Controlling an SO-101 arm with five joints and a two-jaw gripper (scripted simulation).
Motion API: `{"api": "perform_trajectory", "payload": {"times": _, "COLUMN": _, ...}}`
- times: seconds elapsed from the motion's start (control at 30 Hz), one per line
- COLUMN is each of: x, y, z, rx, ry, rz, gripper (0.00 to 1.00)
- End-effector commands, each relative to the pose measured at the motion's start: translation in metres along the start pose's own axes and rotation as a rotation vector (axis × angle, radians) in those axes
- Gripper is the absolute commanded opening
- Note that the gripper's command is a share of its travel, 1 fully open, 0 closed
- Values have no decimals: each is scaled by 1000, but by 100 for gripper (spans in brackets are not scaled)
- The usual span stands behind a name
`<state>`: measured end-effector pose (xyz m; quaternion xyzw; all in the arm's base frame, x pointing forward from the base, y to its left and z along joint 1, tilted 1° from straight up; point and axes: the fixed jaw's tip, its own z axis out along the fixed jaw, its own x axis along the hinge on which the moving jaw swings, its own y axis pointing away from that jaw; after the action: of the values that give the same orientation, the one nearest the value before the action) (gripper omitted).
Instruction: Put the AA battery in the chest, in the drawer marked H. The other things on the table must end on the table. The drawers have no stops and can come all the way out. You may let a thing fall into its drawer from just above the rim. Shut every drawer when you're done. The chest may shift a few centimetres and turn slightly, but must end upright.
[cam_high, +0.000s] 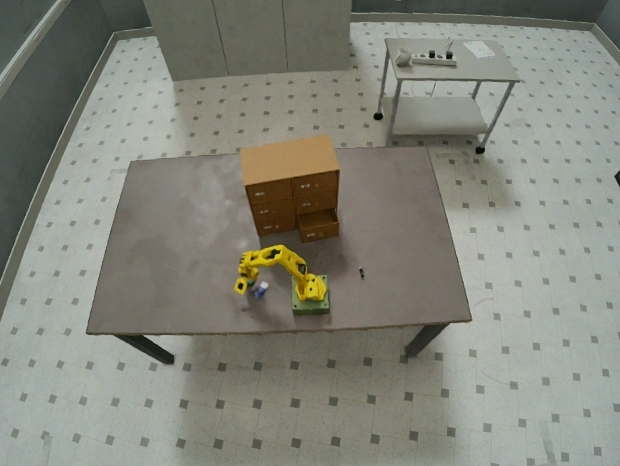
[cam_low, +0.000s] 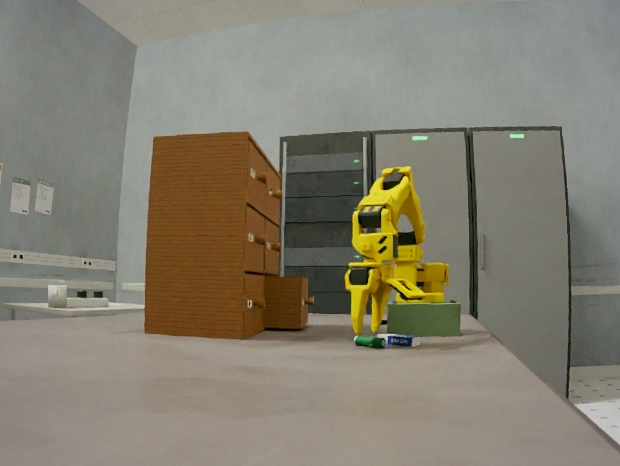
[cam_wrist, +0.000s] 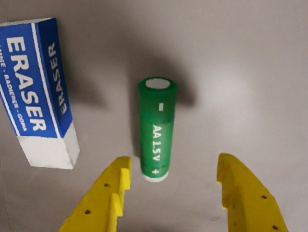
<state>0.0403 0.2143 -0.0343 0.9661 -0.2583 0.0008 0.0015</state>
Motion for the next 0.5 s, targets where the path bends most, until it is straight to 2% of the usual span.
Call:
{"api": "perform_trajectory", "payload": {"times": 0.0, "x": 0, "y": 2, "z": 7, "rx": -8, "ry": 1, "rz": -9, "gripper": 21}}
{"api": "perform_trajectory", "payload": {"times": 0.37, "x": 0, "y": 2, "z": 7, "rx": -8, "ry": 1, "rz": -9, "gripper": 21}}
{"api": "perform_trajectory", "payload": {"times": 0.47, "x": 0, "y": 1, "z": 17, "rx": -8, "ry": 1, "rz": -9, "gripper": 21}}
